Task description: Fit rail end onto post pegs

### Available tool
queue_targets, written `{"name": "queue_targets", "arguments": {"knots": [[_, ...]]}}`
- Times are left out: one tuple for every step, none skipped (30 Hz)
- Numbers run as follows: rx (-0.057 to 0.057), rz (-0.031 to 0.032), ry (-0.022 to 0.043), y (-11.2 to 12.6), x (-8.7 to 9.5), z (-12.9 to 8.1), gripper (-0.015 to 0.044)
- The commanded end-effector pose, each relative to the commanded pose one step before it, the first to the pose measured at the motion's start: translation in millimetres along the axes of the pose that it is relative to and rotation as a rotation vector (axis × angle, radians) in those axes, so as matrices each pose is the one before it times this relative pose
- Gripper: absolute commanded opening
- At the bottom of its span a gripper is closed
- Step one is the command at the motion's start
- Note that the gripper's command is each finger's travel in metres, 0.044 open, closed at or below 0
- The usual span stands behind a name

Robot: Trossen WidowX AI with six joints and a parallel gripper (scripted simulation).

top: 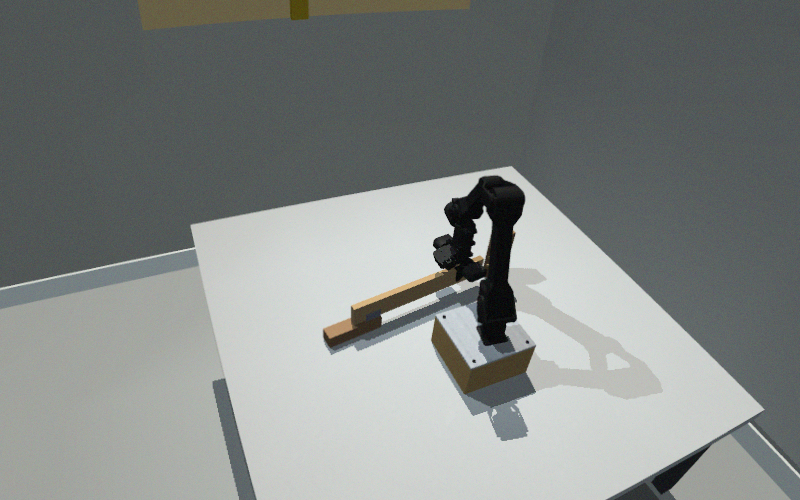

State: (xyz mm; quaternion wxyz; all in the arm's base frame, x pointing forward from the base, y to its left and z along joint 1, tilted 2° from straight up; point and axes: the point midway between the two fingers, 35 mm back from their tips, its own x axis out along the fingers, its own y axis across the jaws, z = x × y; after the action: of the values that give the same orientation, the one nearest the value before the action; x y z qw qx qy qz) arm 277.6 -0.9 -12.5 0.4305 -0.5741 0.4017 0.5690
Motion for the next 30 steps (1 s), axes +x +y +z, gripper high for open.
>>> {"name": "queue_targets", "arguments": {"knots": [[-0.0012,-0.00657,0.00131,-2.66,-1.86,-2.39,0.0],[0.0,0.0,0.00003,0.01,-0.05,-0.33,0.0],[0.0,0.0,0.00003,0.01,-0.04,-0.33,0.0],[0.0,0.0,0.00003,0.01,-0.02,-0.33,0.0],[0.0,0.0,0.00003,0.02,-0.01,-0.34,0.0],[0.0,0.0,0.00003,0.02,0.01,-0.34,0.0],[0.0,0.0,0.00003,0.02,0.02,-0.34,0.0],[0.0,0.0,0.00003,0.02,0.03,-0.31,0.0],[0.0,0.0,0.00003,0.02,0.04,-0.31,0.0],[0.0,0.0,0.00003,0.02,0.05,-0.31,0.0],[0.0,0.0,0.00003,0.02,0.06,-0.31,0.0],[0.0,0.0,0.00003,0.03,0.07,-0.31,0.0],[0.0,0.0,0.00003,0.03,0.08,-0.31,0.0],[0.0,0.0,0.00003,0.03,0.08,-0.31,0.0],[0.0,0.0,0.00003,0.03,0.08,-0.3,0.0],[0.0,0.0,0.00003,0.03,0.08,-0.3,0.0],[0.0,0.0,0.00003,0.03,0.08,-0.3,0.0],[0.0,0.0,0.00003,0.03,0.08,-0.3,0.0],[0.0,0.0,0.00003,0.03,0.09,-0.32,0.0],[0.0,0.0,0.00003,0.03,0.08,-0.32,0.0],[0.0,0.0,0.00003,0.03,0.07,-0.31,0.0],[0.0,0.0,0.00003,0.03,0.06,-0.31,0.0],[0.0,0.0,0.00003,0.03,0.05,-0.3,0.0],[0.0,0.0,0.00003,0.03,0.04,-0.31,0.0],[0.0,0.0,0.00003,0.03,0.03,-0.33,0.0],[0.0,0.0,0.00003,0.02,0.02,-0.33,0.0],[0.0,0.0,0.00003,0.02,0.0,-0.32,0.0],[0.0,0.0,0.00003,0.02,-0.01,-0.32,0.0],[0.0,0.0,0.00003,0.02,-0.03,-0.32,0.0],[0.0,0.0,0.00003,0.02,-0.04,-0.32,0.0]]}}
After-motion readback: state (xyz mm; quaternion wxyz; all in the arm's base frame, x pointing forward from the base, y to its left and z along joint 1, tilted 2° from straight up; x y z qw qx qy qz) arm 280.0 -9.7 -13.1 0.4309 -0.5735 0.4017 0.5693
